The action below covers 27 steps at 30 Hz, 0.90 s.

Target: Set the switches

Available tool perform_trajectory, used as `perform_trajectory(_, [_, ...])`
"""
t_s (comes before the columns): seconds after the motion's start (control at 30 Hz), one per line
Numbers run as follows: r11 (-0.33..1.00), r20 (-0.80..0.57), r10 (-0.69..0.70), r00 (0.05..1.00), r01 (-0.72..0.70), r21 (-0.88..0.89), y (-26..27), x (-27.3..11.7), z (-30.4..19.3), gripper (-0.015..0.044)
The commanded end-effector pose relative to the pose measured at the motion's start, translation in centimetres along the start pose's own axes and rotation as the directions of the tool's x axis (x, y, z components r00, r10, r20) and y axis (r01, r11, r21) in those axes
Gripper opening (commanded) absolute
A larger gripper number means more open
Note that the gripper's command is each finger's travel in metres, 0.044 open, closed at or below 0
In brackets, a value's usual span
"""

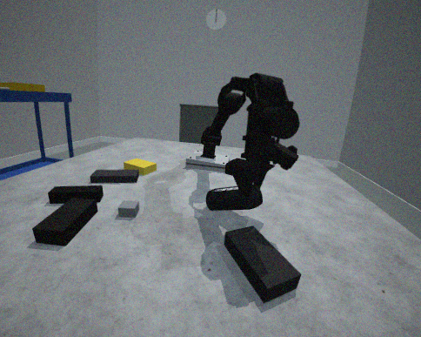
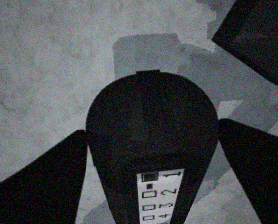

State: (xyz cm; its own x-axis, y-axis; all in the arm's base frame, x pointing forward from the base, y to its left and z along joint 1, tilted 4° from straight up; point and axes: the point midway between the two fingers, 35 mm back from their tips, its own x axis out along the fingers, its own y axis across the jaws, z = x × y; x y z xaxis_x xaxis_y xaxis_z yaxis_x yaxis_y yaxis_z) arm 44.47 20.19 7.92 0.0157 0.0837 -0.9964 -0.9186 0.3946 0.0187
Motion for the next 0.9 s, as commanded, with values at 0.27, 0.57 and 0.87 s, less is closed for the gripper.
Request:
perform_trajectory(0.27, [1.000,-0.008,0.003,1.000,-0.003,-0.002,-0.1,-0.9,-0.9,0.0336])
perform_trajectory(0.57, [1.000,-0.012,0.007,1.000,-0.007,-0.002,-0.2,-1.5,-1.3,0.0336])
perform_trajectory(0.87, [1.000,-0.017,0.012,1.000,-0.012,-0.002,-0.2,-2.0,-1.9,0.0336])
